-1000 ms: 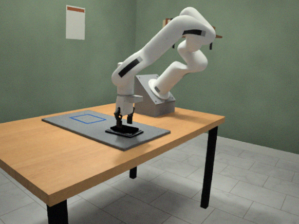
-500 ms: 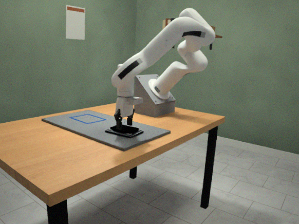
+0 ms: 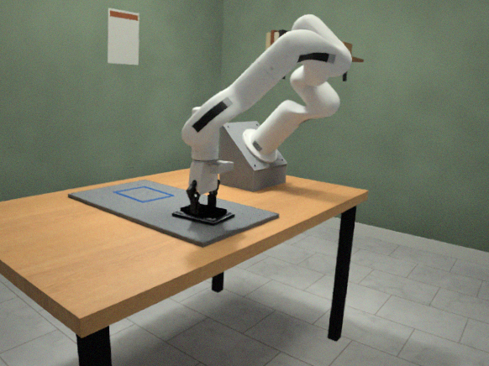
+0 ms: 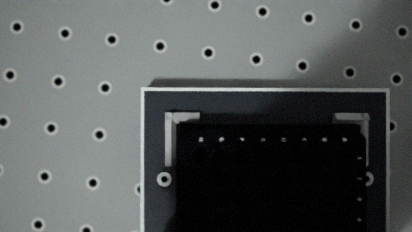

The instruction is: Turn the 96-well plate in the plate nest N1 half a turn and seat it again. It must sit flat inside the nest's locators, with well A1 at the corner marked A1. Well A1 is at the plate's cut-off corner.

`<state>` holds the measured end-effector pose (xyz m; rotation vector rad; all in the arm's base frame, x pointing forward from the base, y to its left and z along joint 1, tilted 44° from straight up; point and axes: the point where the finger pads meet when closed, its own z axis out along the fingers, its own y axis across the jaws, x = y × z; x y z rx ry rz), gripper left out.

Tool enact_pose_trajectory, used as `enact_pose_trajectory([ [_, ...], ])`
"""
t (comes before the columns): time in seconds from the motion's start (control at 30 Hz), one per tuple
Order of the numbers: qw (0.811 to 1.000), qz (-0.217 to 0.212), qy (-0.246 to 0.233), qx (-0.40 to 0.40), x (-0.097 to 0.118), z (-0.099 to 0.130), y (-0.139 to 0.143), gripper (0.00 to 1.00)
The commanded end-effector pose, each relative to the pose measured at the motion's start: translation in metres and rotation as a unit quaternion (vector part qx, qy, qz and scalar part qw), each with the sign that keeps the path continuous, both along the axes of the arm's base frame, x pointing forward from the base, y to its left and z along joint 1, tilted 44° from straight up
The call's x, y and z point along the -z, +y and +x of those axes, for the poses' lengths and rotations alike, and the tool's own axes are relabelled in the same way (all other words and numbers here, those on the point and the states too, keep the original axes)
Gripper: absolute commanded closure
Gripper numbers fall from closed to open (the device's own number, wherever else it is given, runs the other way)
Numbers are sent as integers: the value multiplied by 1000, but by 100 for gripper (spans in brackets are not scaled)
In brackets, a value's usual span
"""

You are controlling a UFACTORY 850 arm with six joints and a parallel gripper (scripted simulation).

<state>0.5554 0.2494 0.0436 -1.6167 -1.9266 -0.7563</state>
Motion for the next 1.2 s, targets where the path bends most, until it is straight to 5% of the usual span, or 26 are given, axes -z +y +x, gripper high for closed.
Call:
enact_pose_trajectory([
  [0.0,1000,0,-1,0,0,1,0,0],
  [0.37,1000,0,-1,0,0,1,0,0],
  [0.4,1000,0,-1,0,-1,1,-1,100],
  [1.17,1000,0,-1,0,-1,1,0,100],
])
